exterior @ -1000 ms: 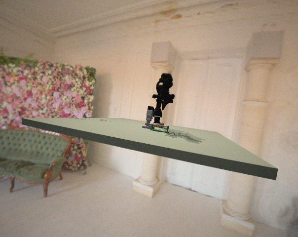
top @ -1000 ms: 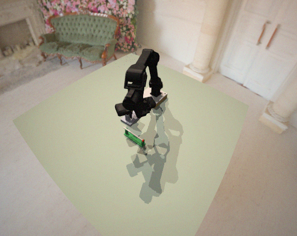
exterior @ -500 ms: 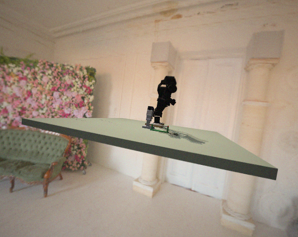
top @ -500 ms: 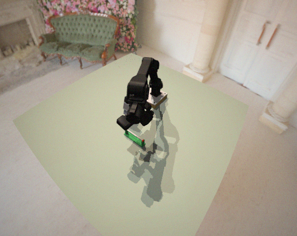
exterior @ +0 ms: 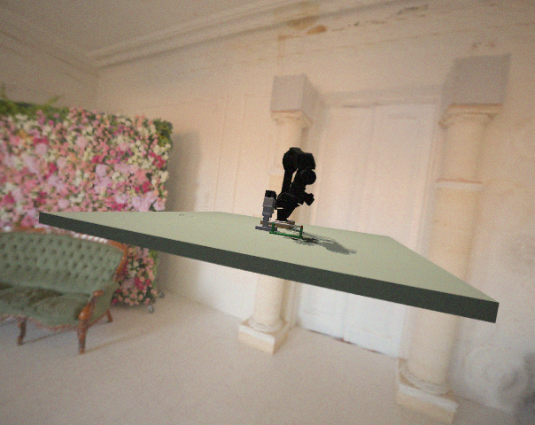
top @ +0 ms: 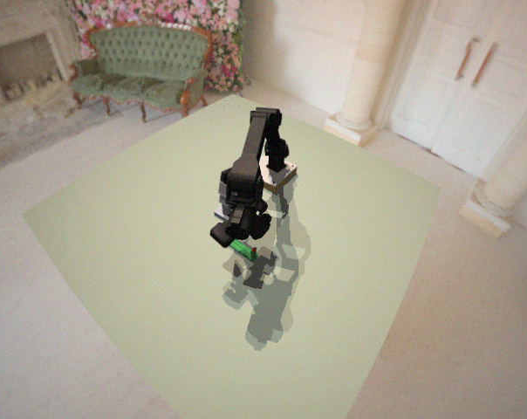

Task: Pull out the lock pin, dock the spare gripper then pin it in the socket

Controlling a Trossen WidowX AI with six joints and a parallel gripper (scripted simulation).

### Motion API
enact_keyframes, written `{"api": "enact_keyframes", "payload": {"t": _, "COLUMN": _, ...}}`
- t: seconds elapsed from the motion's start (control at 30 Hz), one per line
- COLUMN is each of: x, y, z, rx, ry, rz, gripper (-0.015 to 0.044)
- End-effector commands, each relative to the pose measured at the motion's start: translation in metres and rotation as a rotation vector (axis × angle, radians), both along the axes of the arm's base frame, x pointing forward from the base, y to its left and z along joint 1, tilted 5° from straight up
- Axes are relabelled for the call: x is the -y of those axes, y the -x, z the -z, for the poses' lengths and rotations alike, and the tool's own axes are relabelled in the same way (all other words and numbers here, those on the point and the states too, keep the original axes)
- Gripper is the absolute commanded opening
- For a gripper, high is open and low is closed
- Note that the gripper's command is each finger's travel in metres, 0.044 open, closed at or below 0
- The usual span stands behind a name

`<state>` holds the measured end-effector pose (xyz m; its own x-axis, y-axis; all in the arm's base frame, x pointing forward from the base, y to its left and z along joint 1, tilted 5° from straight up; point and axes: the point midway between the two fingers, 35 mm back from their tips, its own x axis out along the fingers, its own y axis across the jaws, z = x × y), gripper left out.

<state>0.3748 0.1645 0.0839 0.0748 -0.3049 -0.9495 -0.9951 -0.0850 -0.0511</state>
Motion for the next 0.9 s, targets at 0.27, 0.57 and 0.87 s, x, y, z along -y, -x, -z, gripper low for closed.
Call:
{"api": "enact_keyframes", "payload": {"t": 0.27, "x": 0.002, "y": -0.001, "z": 0.020, "rx": 0.001, "ry": 0.006, "rz": -0.003, "gripper": 0.0180}}
{"api": "enact_keyframes", "payload": {"t": 0.57, "x": 0.002, "y": -0.002, "z": 0.034, "rx": 0.001, "ry": 0.006, "rz": -0.003, "gripper": 0.0180}}
{"api": "enact_keyframes", "payload": {"t": 0.87, "x": 0.003, "y": -0.002, "z": 0.049, "rx": 0.001, "ry": 0.006, "rz": -0.003, "gripper": 0.0180}}
